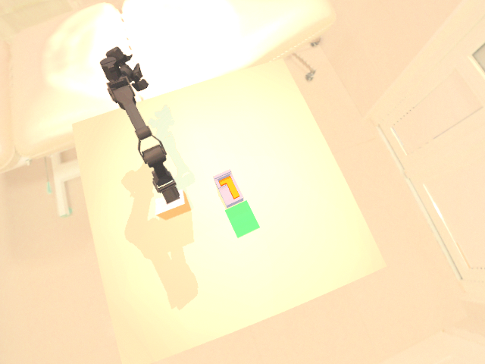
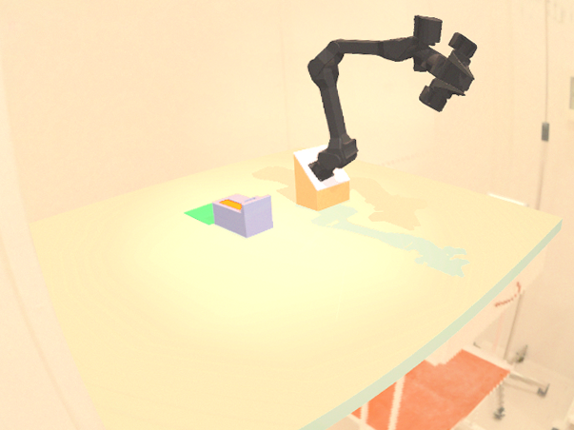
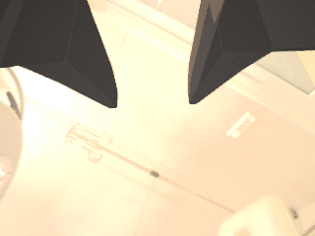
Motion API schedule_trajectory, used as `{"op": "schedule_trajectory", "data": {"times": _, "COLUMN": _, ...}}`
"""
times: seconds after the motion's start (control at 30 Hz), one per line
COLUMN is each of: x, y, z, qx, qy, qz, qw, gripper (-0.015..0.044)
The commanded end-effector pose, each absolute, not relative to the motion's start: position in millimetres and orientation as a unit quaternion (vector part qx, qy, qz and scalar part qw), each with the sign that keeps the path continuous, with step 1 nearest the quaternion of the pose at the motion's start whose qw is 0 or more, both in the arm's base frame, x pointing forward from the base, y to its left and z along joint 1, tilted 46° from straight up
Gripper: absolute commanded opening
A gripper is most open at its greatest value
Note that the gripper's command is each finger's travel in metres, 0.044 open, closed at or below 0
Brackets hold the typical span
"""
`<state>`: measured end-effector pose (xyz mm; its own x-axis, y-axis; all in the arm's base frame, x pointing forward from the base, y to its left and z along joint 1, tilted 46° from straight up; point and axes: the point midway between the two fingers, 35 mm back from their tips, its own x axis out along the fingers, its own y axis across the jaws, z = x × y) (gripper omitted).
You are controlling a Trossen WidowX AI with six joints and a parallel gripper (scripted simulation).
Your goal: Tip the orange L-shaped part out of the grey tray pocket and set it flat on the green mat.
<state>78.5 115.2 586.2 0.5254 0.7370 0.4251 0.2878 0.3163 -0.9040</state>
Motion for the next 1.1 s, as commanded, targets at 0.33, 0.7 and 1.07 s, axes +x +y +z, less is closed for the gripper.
{"op": "schedule_trajectory", "data": {"times": 0.33, "x": 192.6, "y": 226.1, "z": 436.7, "qx": -0.692, "qy": -0.206, "qz": 0.294, "qw": 0.626, "gripper": 0.0180}}
{"op": "schedule_trajectory", "data": {"times": 0.7, "x": 302.1, "y": 169.3, "z": 287.3, "qx": -0.631, "qy": 0.115, "qz": 0.385, "qw": 0.664, "gripper": 0.0180}}
{"op": "schedule_trajectory", "data": {"times": 1.07, "x": 320.6, "y": 40.5, "z": 149.3, "qx": -0.315, "qy": 0.462, "qz": 0.392, "qw": 0.731, "gripper": 0.0180}}
